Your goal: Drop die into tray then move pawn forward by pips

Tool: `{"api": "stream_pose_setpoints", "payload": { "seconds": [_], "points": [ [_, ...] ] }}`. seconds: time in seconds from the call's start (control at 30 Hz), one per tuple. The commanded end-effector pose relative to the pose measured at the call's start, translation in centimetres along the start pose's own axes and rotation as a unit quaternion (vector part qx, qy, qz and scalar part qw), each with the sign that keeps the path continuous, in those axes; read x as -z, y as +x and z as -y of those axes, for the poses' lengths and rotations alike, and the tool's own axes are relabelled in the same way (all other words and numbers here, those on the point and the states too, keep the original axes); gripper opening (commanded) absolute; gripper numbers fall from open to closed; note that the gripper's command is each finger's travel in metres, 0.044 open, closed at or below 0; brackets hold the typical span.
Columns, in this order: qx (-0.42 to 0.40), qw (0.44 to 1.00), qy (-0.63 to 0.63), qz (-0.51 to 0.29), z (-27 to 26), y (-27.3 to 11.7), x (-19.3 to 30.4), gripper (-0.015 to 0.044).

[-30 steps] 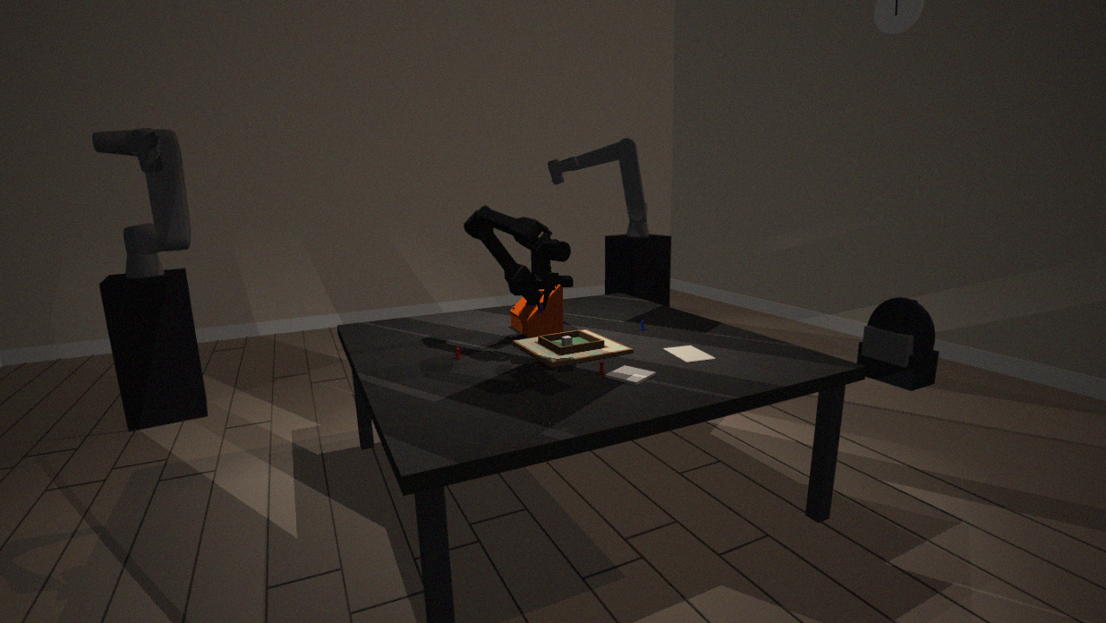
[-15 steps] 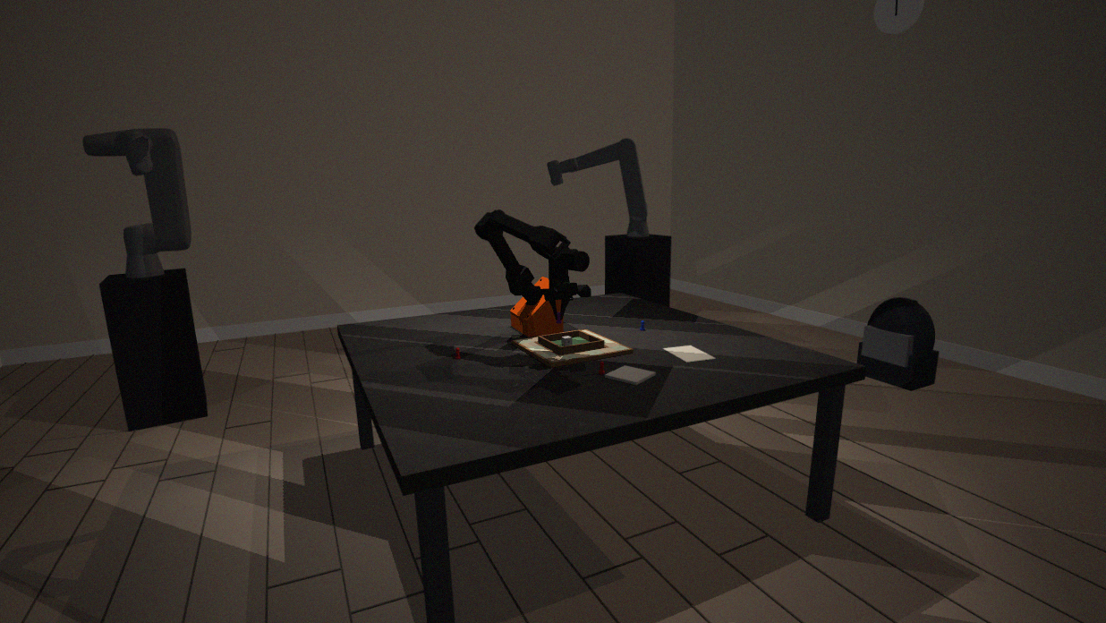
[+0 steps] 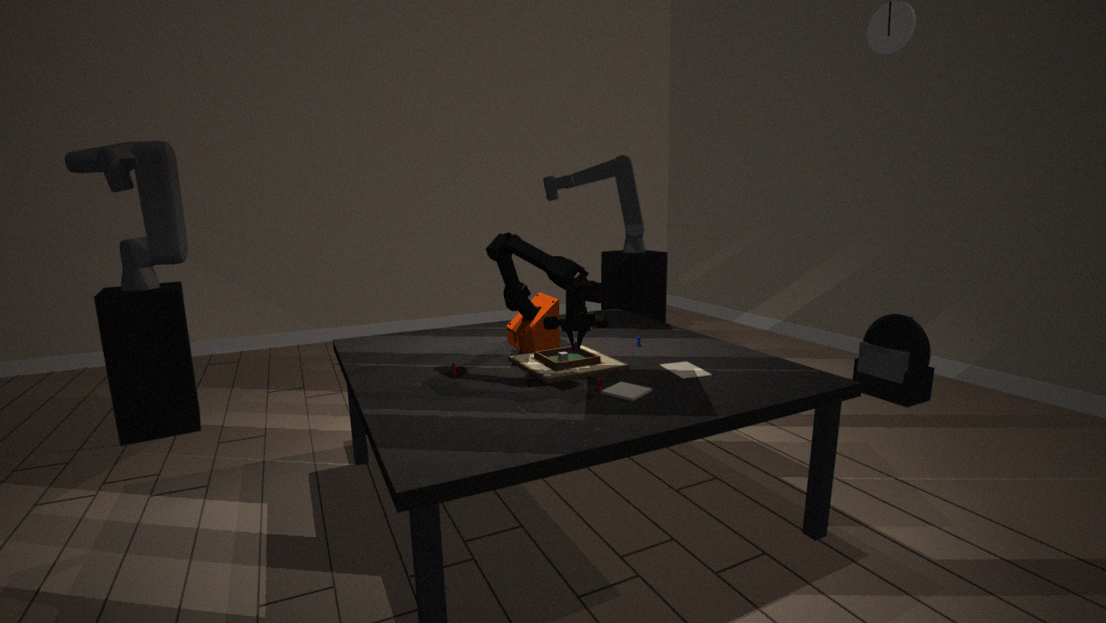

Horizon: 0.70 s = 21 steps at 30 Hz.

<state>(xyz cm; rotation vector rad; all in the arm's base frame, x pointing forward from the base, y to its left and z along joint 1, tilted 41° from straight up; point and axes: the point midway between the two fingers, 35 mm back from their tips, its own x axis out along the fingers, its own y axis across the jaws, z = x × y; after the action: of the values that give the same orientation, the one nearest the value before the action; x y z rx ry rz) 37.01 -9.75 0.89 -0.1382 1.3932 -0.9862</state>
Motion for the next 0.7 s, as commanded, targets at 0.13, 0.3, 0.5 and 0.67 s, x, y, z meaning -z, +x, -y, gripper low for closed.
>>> {"api": "stream_pose_setpoints", "payload": {
  "seconds": [0.13, 0.3, 0.5, 0.67],
  "points": [
    [-0.002, 1.000, 0.004, 0.002, -0.8, 1.4, -0.4, 0.0000],
    [-0.001, 1.000, 0.004, 0.002, -0.7, 3.8, -0.4, 0.0000],
    [-0.001, 1.000, 0.004, 0.002, -0.7, 3.9, -0.4, 0.0000],
    [-0.001, 1.000, 0.004, 0.002, -0.7, 4.4, -0.4, 0.0000]
  ]
}}
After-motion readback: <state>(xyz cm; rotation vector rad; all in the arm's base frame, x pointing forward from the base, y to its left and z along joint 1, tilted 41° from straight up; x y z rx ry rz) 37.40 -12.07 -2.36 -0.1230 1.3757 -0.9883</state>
